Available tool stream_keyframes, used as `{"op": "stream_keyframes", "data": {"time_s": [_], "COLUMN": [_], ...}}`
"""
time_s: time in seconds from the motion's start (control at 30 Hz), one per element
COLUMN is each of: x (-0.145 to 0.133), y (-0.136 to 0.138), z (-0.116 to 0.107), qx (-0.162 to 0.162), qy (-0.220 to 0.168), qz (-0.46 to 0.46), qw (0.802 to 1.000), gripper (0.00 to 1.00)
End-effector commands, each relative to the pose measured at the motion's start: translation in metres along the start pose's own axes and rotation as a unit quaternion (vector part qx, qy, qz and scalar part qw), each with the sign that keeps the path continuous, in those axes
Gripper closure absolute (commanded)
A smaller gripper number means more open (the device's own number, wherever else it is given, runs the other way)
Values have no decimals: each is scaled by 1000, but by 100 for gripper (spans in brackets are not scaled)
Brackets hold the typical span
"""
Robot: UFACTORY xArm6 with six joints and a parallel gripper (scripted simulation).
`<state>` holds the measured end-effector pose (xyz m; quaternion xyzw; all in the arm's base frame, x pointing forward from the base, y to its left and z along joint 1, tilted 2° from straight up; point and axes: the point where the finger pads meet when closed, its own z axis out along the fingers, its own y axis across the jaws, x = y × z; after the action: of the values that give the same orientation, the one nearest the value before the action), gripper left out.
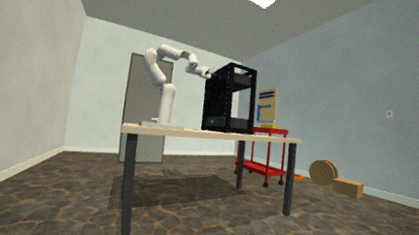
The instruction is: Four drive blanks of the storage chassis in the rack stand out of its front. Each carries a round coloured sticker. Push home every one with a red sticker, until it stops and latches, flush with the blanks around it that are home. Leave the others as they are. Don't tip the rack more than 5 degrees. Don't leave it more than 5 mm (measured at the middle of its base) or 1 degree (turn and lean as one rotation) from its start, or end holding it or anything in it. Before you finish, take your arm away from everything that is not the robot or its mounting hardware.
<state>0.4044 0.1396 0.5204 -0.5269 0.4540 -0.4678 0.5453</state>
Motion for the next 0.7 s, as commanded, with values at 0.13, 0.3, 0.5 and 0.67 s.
{"op": "stream_keyframes", "data": {"time_s": [0.13, 0.3, 0.5, 0.67], "x": [0, 0, 0, 0], "y": [-2, -2, -2, -2], "z": [1, 3, 3, 2], "qx": [2, 2, 2, 2], "qy": [0, 0, 0, 0], "qz": [0, 0, 0, 0], "qw": [1000, 1000, 1000, 1000], "gripper": [100, 100, 100, 100]}}
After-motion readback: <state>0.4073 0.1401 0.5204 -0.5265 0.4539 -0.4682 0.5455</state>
